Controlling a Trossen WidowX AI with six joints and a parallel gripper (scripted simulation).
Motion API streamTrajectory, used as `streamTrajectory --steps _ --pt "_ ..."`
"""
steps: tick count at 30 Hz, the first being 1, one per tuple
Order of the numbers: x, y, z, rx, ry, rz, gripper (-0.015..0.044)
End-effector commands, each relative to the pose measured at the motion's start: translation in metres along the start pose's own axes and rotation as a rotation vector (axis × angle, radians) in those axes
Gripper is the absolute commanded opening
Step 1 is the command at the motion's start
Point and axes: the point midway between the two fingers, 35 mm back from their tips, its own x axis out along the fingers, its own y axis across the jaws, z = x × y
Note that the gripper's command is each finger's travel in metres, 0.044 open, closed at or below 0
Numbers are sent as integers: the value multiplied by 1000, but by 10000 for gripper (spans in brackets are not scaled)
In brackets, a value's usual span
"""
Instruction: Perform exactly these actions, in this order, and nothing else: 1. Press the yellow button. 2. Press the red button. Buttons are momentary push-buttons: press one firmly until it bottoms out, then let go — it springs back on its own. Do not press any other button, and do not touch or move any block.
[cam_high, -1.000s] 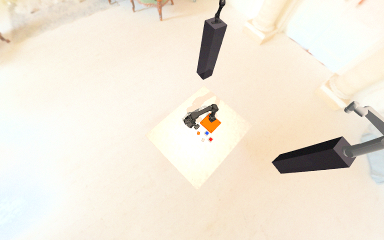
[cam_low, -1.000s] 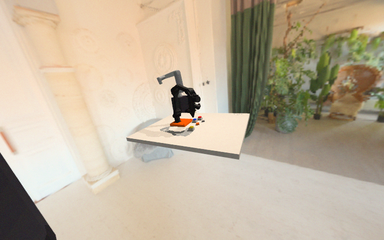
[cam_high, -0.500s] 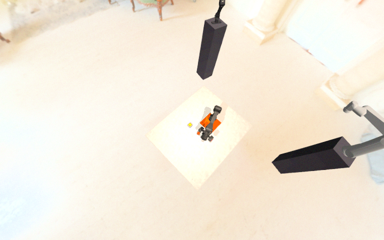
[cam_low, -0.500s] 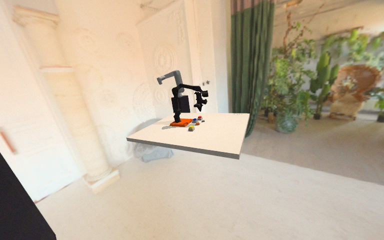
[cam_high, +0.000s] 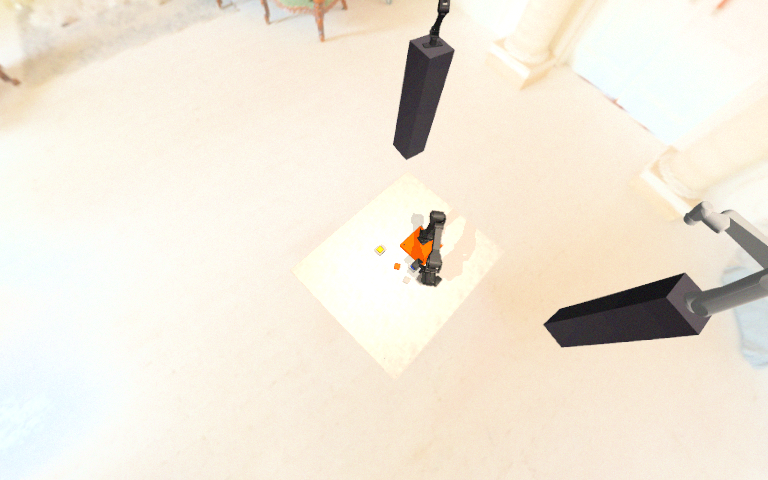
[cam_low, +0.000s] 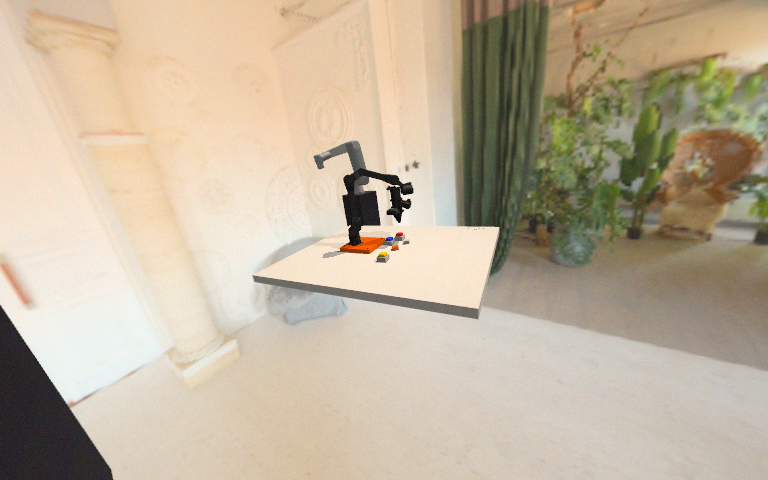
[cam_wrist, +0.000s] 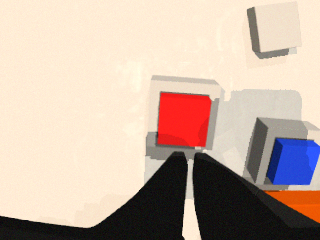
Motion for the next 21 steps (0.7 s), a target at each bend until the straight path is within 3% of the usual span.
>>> streamTrajectory --steps 1,21 --pt "38 -3 -6 6 19 -16 20" --pt "63 -3 -7 6 20 -17 20"
